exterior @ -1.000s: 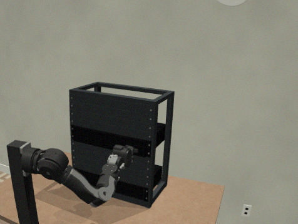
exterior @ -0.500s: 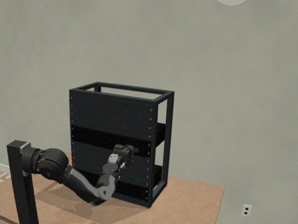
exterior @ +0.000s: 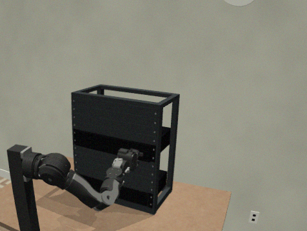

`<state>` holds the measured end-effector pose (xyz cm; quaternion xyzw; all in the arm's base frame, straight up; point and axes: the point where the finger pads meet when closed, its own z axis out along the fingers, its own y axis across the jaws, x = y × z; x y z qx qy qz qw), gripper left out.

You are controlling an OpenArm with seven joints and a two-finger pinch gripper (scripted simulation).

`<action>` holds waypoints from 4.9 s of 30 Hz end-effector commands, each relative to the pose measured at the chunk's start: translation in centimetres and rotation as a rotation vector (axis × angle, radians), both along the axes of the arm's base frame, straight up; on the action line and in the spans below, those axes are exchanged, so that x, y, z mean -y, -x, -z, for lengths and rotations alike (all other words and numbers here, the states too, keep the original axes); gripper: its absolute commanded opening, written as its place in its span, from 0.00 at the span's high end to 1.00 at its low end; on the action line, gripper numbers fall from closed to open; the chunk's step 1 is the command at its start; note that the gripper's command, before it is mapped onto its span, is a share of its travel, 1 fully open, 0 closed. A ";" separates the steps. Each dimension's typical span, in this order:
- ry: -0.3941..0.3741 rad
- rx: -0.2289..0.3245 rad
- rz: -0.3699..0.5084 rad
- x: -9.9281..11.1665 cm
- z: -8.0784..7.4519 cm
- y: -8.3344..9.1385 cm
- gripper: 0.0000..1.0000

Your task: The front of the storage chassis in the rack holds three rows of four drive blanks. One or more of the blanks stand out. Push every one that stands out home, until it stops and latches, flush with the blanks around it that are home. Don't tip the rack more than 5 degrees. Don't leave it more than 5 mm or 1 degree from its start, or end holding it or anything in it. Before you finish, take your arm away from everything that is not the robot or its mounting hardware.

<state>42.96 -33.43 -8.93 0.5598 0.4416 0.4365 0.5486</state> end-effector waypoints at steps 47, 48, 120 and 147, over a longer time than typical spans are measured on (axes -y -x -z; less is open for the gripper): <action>0.003 0.010 -0.005 0.1 -0.3 -0.9 1.00; 0.003 0.010 -0.005 0.1 -0.3 -0.9 1.00; 0.006 0.014 -0.005 -2.0 -0.7 7.6 1.00; 0.003 0.009 -0.002 -1.9 -3.0 9.0 1.00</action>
